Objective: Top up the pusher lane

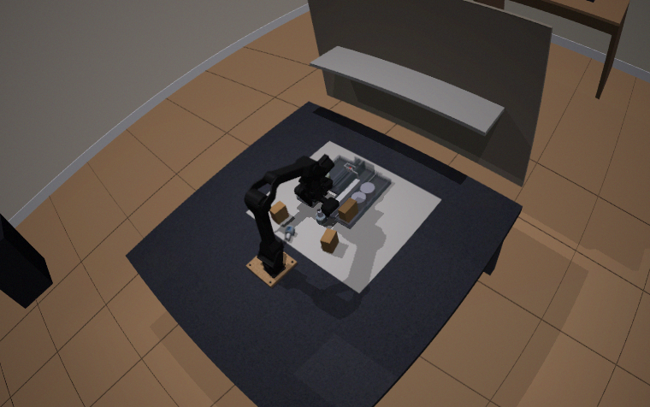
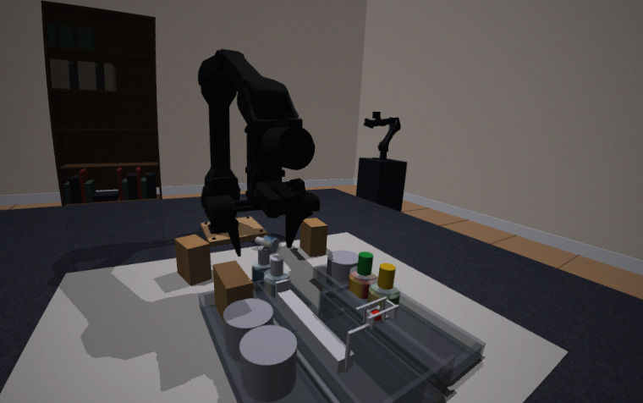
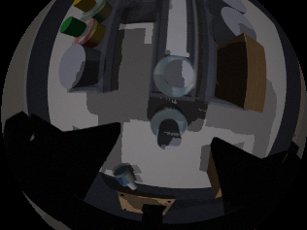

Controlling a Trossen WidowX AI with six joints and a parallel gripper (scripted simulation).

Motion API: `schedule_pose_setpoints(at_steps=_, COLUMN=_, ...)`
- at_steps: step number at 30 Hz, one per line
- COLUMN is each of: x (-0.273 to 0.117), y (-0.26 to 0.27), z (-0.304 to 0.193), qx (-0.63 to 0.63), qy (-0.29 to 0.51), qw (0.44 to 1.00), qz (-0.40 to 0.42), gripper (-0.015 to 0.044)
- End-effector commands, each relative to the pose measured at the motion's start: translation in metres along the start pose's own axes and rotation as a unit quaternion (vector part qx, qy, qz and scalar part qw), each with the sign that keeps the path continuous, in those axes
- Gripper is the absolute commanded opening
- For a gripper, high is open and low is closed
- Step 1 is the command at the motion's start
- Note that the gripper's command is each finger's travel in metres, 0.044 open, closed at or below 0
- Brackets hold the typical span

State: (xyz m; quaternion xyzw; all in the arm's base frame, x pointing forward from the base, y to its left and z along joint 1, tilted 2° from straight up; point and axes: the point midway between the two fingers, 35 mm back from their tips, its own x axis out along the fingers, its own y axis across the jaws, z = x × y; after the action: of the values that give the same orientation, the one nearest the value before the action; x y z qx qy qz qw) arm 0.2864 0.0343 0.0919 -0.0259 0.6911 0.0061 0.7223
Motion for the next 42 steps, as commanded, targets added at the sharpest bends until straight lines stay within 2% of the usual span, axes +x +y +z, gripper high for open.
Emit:
schedule_pose_setpoints(at_steps=1, x=0.007, y=-0.001, z=-0.001, qx=-0.002, qy=0.004, qw=1.0, qz=-0.003, gripper=0.044)
schedule_pose_setpoints(at_steps=23, x=0.039, y=-0.001, z=-0.002, qx=-0.002, qy=0.004, qw=1.0, qz=-0.003, gripper=0.044)
schedule_pose_setpoints(at_steps=32, x=0.039, y=-0.001, z=-0.002, qx=-0.002, qy=0.004, qw=1.0, qz=-0.003, gripper=0.0204)
schedule_pose_setpoints(at_steps=38, x=0.039, y=-0.001, z=-0.002, qx=-0.002, qy=0.004, qw=1.0, qz=-0.003, gripper=0.0164)
schedule_pose_setpoints(at_steps=42, x=0.038, y=-0.001, z=-0.006, qx=-0.006, qy=0.01, qw=1.0, qz=-0.007, gripper=0.0059)
